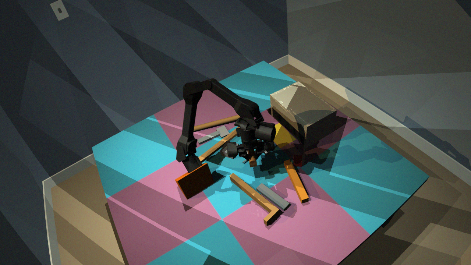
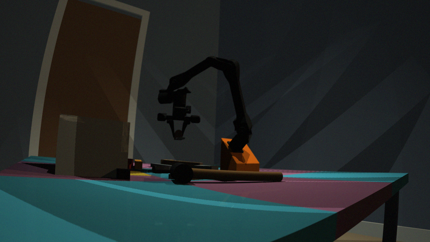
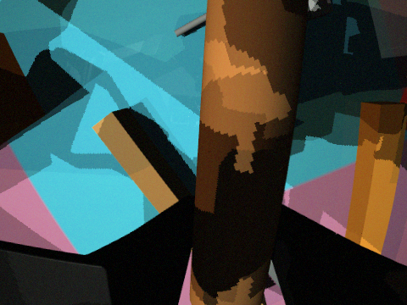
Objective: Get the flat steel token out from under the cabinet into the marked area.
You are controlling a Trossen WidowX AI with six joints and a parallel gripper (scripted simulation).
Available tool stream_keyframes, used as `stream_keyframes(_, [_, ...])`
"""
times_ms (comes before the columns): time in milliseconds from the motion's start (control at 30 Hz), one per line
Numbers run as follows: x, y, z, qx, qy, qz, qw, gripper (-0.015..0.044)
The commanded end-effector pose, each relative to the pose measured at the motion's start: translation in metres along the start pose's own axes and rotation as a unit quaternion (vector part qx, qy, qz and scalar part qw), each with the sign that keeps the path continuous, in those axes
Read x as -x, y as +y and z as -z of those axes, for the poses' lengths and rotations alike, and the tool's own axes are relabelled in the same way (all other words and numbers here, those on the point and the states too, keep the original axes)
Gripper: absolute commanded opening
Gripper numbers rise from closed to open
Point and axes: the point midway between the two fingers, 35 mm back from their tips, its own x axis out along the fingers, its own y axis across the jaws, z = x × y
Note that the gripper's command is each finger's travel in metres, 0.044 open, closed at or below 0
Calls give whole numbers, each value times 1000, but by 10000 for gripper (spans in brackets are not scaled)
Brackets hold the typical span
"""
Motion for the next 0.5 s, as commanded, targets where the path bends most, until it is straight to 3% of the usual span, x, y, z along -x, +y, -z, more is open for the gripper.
stream_keyframes(0, [1, 0, 0, -19, -3, 2, 1000, 0])
stream_keyframes(467, [1, 0, 0, -74, -3, 2, 997, 0])
